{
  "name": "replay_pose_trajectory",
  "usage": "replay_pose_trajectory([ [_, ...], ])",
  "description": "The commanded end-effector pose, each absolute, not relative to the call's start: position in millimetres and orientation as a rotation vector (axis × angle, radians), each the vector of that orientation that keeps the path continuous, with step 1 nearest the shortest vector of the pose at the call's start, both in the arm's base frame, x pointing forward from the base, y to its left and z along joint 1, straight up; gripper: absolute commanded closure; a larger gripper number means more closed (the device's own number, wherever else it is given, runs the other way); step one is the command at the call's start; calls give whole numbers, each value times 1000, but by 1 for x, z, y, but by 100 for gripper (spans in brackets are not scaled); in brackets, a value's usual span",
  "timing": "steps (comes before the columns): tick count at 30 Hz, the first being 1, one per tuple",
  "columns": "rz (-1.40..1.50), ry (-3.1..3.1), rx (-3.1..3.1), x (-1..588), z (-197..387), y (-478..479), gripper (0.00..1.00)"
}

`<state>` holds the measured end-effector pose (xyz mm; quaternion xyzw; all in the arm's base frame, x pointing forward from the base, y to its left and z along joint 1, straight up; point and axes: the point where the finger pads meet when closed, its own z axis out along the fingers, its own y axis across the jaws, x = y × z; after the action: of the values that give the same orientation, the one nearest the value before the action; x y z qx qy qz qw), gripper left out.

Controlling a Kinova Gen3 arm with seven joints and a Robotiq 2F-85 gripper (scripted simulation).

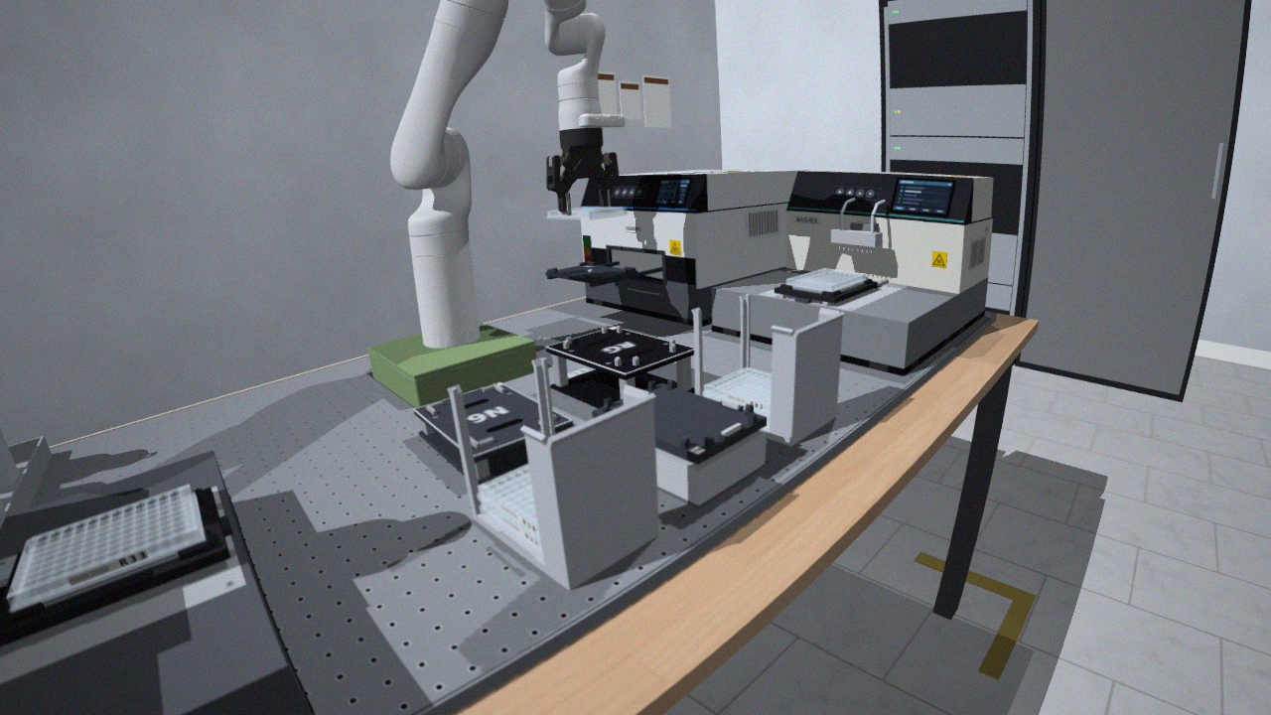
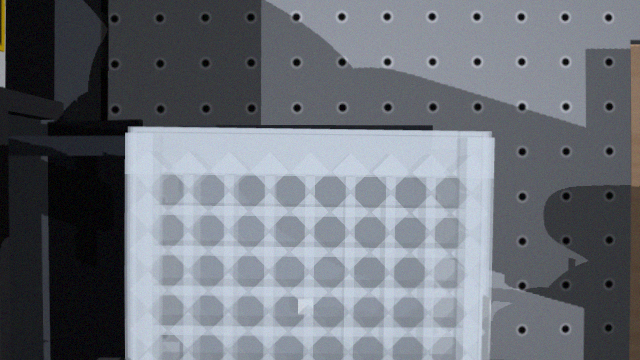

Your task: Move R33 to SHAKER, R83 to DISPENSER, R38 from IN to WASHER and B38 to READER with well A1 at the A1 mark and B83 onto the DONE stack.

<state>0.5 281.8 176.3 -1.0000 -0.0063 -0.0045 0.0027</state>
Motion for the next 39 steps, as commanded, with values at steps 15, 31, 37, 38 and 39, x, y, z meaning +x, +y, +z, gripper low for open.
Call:
replay_pose_trajectory([
  [15, -6, -35, -3133, 0, 171, 283, 6],
  [31, -6, -32, -3133, -1, 152, 283, 6],
  [37, -6, -32, -3133, -1, 144, 283, 6],
  [38, -6, -32, -3133, -1, 143, 283, 6],
  [39, -5, -32, -3133, -1, 142, 283, 6],
])
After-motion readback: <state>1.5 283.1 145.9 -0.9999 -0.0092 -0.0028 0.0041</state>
